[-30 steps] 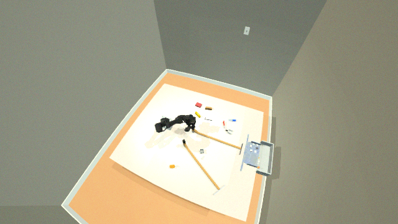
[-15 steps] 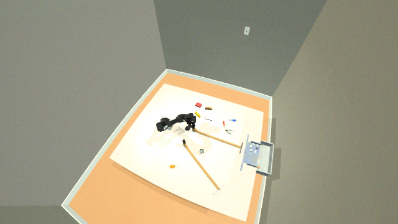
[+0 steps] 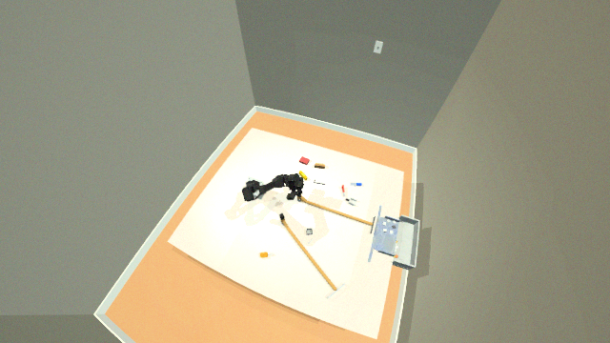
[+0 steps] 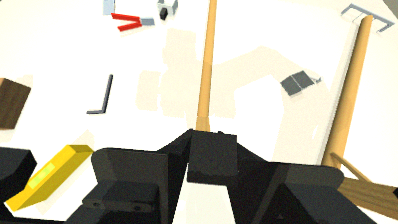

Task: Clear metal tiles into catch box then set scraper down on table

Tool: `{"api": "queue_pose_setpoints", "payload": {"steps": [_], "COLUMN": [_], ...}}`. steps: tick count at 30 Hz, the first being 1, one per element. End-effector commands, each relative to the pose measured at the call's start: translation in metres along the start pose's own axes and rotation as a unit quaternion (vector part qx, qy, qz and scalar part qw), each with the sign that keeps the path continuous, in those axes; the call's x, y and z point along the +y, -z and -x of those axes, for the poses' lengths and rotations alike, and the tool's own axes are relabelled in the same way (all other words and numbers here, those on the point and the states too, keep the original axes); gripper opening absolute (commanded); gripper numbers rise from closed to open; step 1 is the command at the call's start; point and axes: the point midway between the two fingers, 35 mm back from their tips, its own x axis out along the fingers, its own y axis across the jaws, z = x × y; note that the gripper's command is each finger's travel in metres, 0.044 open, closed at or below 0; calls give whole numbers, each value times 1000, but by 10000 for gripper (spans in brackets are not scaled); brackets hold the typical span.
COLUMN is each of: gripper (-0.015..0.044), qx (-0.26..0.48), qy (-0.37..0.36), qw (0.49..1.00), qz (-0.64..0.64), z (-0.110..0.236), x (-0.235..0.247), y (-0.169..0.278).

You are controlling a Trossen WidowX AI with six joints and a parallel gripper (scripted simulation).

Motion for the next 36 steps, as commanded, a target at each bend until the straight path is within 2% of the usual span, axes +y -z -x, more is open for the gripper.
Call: {"api": "queue_pose_setpoints", "payload": {"steps": [1,36], "gripper": [0,0], "qx": [-5,-6], "qy": [-4,-6], "qw": [1000,1000], "qz": [-1,2], "z": [-4,-34], "x": [3,-5], "y": [-11,-50]}}
